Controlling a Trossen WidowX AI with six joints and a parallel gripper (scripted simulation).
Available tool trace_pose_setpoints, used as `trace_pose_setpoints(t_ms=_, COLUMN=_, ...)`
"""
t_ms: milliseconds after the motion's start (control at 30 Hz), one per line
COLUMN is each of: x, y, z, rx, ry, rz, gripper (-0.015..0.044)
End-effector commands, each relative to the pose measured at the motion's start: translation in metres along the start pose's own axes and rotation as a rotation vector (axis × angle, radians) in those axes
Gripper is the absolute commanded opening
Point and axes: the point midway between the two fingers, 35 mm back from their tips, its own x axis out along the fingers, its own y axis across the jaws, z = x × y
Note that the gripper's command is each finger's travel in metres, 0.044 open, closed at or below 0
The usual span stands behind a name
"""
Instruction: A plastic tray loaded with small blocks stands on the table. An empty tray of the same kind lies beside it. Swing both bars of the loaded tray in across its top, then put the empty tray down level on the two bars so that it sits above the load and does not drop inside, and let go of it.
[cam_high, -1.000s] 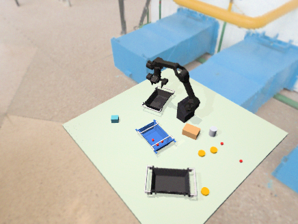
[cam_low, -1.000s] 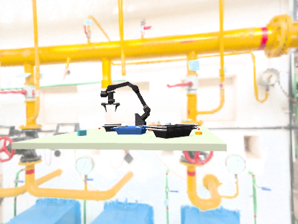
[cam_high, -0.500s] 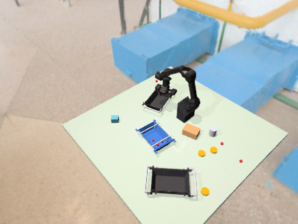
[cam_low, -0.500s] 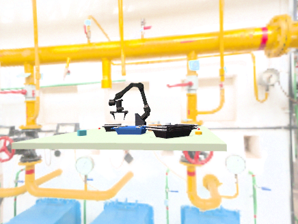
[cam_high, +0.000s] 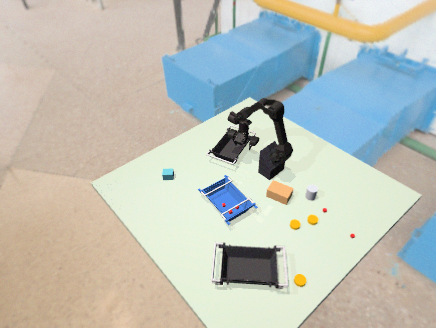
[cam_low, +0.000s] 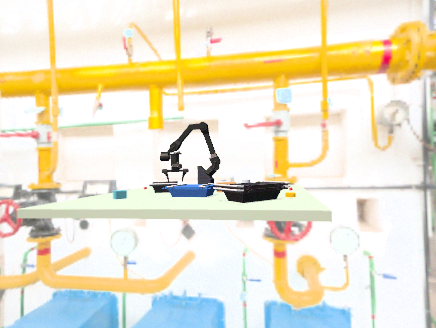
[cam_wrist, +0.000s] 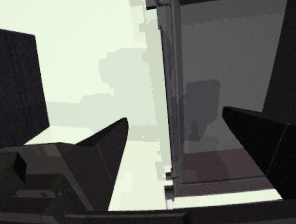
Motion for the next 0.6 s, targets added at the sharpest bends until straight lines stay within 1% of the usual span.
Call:
trace_pose_setpoints(t_ms=0, x=0.023, y=0.002, z=0.000, rx=-0.001, ry=-0.001, rz=0.004, gripper=0.0440)
trace_pose_setpoints(t_ms=167, x=0.045, y=0.004, z=0.001, rx=-0.001, ry=-0.001, rz=0.004, gripper=0.0440)
trace_pose_setpoints(t_ms=400, x=0.046, y=0.005, z=0.001, rx=-0.001, ry=-0.001, rz=0.004, gripper=0.0440)
trace_pose_setpoints(t_ms=567, x=0.046, y=0.005, z=0.001, rx=-0.001, ry=-0.001, rz=0.004, gripper=0.0367)
